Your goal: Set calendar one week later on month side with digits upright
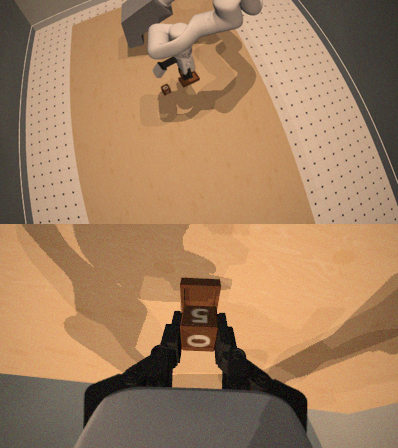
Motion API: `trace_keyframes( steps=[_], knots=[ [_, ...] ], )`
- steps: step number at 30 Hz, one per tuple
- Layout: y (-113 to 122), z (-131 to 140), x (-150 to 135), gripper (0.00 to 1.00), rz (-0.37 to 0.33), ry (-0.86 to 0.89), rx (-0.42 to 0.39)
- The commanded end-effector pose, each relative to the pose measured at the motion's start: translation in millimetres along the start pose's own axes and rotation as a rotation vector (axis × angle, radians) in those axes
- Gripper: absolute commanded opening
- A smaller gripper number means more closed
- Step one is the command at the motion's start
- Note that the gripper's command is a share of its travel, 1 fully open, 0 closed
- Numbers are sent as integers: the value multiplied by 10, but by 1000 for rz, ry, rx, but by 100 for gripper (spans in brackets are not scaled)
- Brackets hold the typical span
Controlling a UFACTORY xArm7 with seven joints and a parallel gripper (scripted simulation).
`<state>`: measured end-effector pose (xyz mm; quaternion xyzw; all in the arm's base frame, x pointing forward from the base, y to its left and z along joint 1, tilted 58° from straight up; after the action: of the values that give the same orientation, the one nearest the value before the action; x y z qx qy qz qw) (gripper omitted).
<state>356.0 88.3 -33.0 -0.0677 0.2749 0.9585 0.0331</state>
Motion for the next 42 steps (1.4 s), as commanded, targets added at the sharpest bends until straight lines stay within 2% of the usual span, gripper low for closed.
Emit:
trace_keyframes(
  steps=[1,28,42],
  knots=[
    [-7,-8,-6,29,-3,0,2],
    [-199,-9,-7,29,-3,0,2],
    [-225,-9,-7,29,-3,0,2]
  ],
)
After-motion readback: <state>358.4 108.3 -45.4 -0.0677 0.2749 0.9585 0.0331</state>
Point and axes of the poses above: the point where the finger pads meet when closed, its own y axis back along the fingers, its own x axis across the jaws, z = x × y, the point moved 4 cm from there along y, back along the fingers, and after that the axes turned 8 degrees about -y, right-handed, at the moved point
